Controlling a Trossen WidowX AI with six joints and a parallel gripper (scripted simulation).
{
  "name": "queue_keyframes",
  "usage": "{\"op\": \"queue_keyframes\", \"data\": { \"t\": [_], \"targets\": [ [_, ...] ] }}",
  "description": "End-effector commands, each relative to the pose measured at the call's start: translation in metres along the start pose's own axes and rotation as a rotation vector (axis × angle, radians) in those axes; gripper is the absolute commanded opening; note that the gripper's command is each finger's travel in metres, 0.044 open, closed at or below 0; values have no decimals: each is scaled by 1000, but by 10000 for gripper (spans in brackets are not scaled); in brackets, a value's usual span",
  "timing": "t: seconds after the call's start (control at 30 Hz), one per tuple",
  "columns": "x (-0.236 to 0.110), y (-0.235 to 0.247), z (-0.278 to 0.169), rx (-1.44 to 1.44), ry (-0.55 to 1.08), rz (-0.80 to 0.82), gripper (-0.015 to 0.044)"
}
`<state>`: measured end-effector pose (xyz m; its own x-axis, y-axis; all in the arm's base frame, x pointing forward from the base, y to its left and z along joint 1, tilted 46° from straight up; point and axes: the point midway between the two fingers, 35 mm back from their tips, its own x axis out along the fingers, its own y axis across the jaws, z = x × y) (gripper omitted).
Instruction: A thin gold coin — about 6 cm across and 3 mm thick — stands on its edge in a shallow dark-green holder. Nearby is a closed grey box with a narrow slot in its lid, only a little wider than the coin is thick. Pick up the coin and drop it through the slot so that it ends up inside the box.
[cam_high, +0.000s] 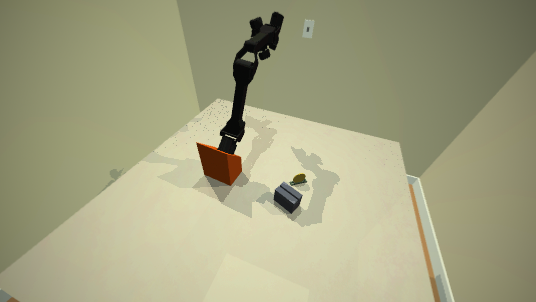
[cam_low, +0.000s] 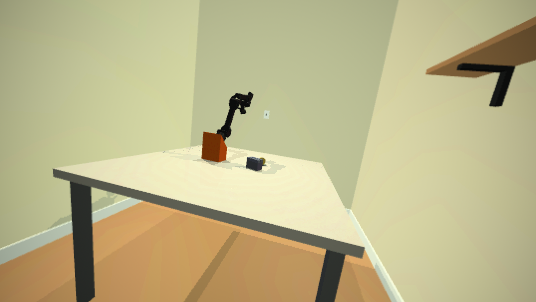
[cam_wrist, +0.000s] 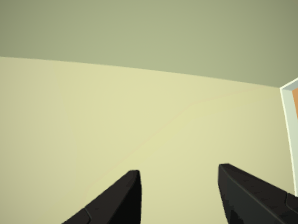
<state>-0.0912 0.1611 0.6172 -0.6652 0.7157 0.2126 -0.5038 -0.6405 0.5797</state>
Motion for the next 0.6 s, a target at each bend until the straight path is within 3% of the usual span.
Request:
{"op": "queue_keyframes", "data": {
  "t": [0.0,0.3,0.57],
  "targets": [
    [7,-71,14,-37,-33,-194,161],
    [-33,-199,41,-104,-84,-566,161],
    [-114,-298,45,-65,-86,-859,161]
  ]
}}
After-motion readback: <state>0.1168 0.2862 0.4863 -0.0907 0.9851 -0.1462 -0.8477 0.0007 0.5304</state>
